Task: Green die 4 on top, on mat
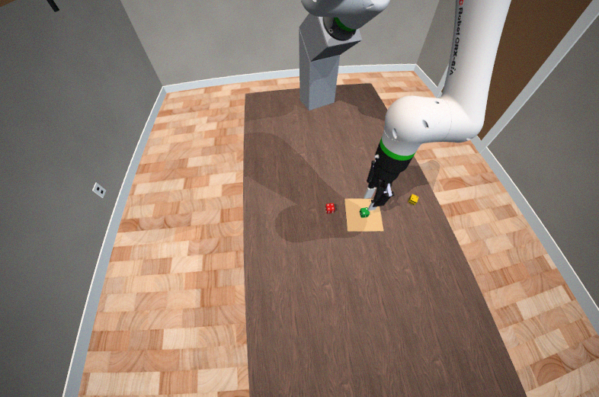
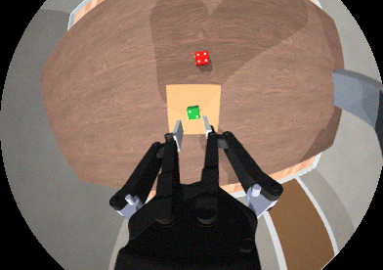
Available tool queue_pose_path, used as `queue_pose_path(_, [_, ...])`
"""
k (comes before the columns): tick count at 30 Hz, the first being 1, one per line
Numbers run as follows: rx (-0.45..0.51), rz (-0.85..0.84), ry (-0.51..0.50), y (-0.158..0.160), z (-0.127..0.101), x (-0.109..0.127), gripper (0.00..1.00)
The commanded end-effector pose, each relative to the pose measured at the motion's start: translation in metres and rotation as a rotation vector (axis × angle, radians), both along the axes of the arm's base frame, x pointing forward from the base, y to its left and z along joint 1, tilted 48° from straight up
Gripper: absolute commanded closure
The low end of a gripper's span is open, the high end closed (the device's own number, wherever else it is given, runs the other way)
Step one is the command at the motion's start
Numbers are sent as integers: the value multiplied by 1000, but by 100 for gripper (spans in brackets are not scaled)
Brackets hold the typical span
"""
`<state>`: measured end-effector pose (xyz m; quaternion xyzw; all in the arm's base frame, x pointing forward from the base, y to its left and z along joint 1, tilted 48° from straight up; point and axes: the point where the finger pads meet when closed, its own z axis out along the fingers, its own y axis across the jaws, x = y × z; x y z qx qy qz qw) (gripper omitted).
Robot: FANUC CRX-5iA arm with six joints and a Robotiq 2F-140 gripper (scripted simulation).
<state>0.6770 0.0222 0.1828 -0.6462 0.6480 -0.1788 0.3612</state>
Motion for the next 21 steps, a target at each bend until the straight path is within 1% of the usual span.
queue_pose_path(1, [0, 0, 0, 0, 0, 0, 65])
queue_pose_path(21, [2, -2, 0, 1, -4, 5, 65])
